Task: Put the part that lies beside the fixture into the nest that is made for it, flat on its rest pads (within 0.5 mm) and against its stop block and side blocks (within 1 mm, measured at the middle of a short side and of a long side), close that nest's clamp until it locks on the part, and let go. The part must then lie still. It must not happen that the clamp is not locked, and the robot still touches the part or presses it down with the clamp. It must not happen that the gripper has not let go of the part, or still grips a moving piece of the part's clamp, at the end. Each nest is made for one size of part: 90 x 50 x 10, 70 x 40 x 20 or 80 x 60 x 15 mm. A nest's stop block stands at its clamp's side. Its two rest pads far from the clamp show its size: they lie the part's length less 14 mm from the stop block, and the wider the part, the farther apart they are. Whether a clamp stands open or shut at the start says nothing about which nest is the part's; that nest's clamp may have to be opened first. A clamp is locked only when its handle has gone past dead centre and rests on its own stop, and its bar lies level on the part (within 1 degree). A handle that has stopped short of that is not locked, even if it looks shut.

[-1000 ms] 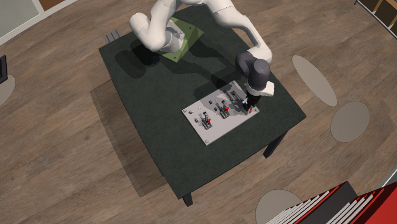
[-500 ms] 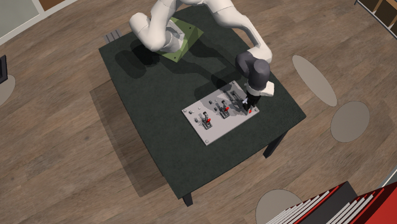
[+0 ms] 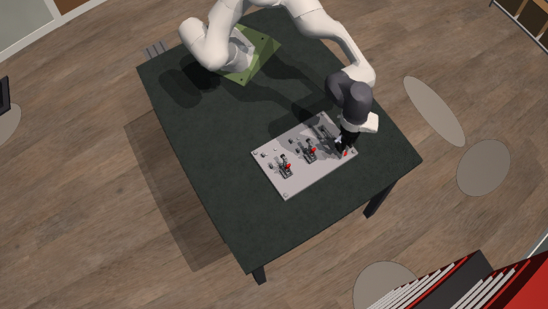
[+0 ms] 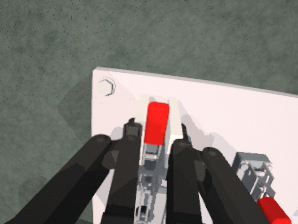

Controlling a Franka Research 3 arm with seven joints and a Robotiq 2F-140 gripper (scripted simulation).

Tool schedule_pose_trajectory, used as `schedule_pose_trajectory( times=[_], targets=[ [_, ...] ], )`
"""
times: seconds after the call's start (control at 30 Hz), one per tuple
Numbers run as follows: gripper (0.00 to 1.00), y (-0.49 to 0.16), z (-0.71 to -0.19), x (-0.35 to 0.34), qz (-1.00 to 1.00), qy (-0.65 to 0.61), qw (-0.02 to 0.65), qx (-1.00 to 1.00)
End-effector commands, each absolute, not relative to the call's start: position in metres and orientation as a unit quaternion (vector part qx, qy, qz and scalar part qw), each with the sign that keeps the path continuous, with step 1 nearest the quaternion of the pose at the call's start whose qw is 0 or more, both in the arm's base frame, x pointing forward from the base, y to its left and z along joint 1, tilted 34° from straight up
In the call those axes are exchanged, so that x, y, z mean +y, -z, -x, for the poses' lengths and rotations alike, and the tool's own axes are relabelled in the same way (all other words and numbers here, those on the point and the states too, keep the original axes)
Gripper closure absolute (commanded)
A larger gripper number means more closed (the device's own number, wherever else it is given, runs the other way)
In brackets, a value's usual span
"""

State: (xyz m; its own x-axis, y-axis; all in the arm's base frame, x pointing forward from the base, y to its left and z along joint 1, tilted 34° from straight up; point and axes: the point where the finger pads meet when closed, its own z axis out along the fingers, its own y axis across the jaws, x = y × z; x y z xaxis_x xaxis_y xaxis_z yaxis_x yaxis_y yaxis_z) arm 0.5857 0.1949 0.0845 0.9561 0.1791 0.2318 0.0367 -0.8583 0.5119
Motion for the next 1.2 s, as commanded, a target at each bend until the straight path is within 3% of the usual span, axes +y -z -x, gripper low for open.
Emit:
schedule_pose_trajectory(
  times=[0.0, 1.17],
  targets=[
    [0.72, -0.0807, -0.5872, 0.193, -0.954, -0.137, 0.26, 0.057],
    [0.72, -0.0883, -0.5845, 0.1974, -0.954, -0.137, 0.26, 0.057]
  ],
)
